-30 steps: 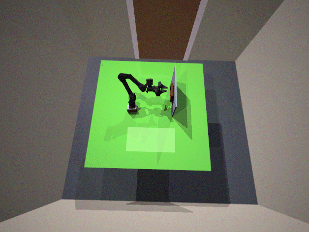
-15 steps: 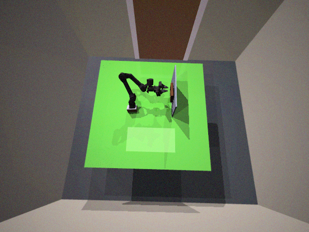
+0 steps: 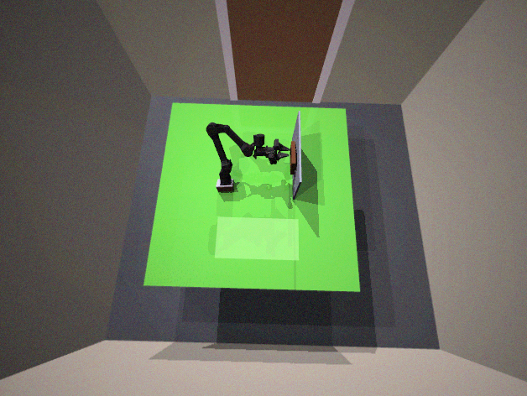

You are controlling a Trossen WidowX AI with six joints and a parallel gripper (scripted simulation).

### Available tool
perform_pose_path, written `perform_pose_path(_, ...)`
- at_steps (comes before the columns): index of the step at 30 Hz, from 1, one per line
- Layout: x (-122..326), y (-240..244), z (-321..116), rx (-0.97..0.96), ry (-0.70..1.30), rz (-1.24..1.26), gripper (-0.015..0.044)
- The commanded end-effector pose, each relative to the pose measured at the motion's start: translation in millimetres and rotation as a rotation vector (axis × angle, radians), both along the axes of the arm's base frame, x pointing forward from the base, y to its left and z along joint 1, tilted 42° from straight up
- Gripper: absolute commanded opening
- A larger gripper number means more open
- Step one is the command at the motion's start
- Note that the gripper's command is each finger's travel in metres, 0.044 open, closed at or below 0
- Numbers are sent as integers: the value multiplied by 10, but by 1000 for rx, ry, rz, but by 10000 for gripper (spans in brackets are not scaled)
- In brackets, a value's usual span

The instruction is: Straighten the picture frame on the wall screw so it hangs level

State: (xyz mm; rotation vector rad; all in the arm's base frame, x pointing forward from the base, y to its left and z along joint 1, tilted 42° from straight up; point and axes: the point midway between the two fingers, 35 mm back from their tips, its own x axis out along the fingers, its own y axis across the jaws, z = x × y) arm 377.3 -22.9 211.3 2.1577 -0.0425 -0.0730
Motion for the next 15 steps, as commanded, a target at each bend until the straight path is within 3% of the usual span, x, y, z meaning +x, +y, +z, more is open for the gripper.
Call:
perform_pose_path(1,76,-9,18,3,-6,-3,260)
perform_pose_path(15,214,-18,5,3,-6,-3,260)
